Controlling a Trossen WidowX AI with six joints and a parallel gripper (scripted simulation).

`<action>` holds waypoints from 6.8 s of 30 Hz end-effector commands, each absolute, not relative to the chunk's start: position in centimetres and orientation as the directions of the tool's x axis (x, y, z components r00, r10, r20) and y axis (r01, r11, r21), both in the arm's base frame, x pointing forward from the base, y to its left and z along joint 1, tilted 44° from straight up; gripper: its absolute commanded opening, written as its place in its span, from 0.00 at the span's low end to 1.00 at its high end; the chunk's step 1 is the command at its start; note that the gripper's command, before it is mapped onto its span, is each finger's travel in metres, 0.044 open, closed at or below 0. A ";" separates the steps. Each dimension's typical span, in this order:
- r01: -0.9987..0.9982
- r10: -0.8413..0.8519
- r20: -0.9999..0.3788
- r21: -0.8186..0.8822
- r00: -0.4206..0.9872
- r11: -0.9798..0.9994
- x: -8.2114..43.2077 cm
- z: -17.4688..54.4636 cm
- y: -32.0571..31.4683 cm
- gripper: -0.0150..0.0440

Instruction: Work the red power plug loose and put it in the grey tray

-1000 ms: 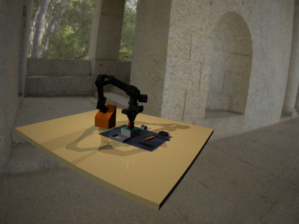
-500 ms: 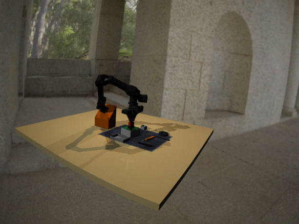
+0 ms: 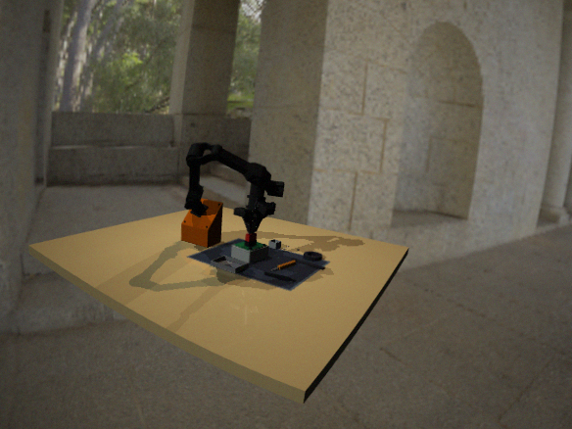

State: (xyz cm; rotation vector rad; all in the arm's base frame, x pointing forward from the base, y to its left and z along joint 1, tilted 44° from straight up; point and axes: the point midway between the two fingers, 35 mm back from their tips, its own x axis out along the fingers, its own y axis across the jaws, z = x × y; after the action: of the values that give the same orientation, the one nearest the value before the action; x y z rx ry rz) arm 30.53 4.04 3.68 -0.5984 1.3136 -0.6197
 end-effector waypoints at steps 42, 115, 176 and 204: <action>0.059 -0.682 -0.712 -0.684 0.166 0.728 30.2 5.0 5.2 0.25; 0.058 -0.678 -0.716 -0.679 0.166 0.732 30.5 12.3 -0.8 0.25; 0.059 -0.680 -0.714 -0.681 0.167 0.730 32.1 10.7 -8.9 0.25; 0.059 -0.680 -0.710 -0.683 0.184 0.728 32.5 9.6 -10.1 0.34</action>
State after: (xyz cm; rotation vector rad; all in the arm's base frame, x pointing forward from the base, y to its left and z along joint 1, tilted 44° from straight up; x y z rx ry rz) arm 32.57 -10.08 9.63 -0.5901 1.2903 -0.5643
